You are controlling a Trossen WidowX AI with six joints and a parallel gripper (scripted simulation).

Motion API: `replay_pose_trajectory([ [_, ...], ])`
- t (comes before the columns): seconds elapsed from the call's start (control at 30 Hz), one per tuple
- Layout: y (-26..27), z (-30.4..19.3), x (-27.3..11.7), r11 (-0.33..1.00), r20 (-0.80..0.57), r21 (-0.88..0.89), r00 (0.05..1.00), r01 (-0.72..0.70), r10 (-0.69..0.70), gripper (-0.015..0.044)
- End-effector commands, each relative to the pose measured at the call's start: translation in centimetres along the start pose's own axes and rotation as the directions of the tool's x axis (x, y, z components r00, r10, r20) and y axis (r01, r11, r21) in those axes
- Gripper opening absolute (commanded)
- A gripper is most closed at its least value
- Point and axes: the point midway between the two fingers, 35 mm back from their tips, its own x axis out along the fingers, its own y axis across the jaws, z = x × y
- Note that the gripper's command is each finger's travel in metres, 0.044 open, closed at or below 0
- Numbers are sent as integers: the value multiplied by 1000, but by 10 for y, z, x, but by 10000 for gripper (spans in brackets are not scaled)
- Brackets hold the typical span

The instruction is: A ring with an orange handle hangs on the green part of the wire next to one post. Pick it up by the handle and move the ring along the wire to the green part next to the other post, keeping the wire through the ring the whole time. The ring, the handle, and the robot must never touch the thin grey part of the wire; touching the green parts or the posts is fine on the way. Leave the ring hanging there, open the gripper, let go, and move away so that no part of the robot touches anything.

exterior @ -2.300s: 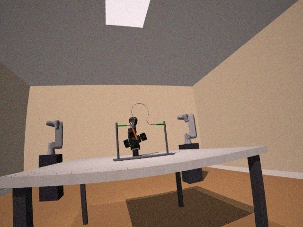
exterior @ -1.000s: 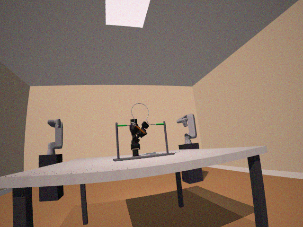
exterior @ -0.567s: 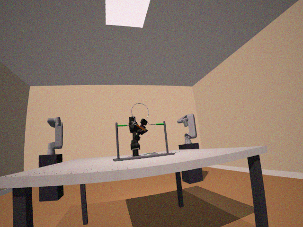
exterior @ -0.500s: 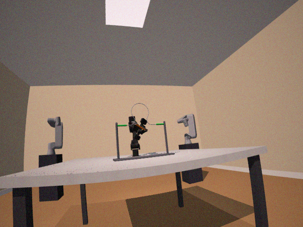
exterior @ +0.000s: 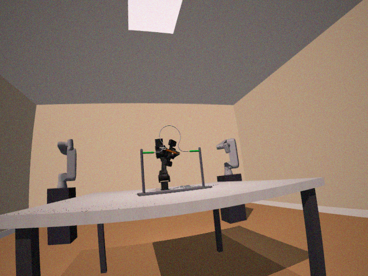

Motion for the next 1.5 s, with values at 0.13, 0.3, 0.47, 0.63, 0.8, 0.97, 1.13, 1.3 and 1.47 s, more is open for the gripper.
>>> replay_pose_trajectory([
  [0.13,15,0,-2,998,-4,46,999,-40,40,-150],
  [0.3,21,0,-3,995,-5,83,998,-58,59,-150],
  [0.47,28,1,-3,990,-5,120,997,-76,78,-150],
  [0.63,34,2,-4,983,-6,158,995,-93,96,-150],
  [0.8,41,3,-6,975,-5,195,994,-110,113,-150],
  [0.97,48,5,-7,964,-5,235,991,-128,133,-150],
  [1.13,56,7,-9,947,-3,282,987,-152,159,-150],
  [1.3,65,10,-12,925,2,335,982,-180,191,-150],
  [1.47,76,15,-16,894,10,394,974,-213,228,-150],
])
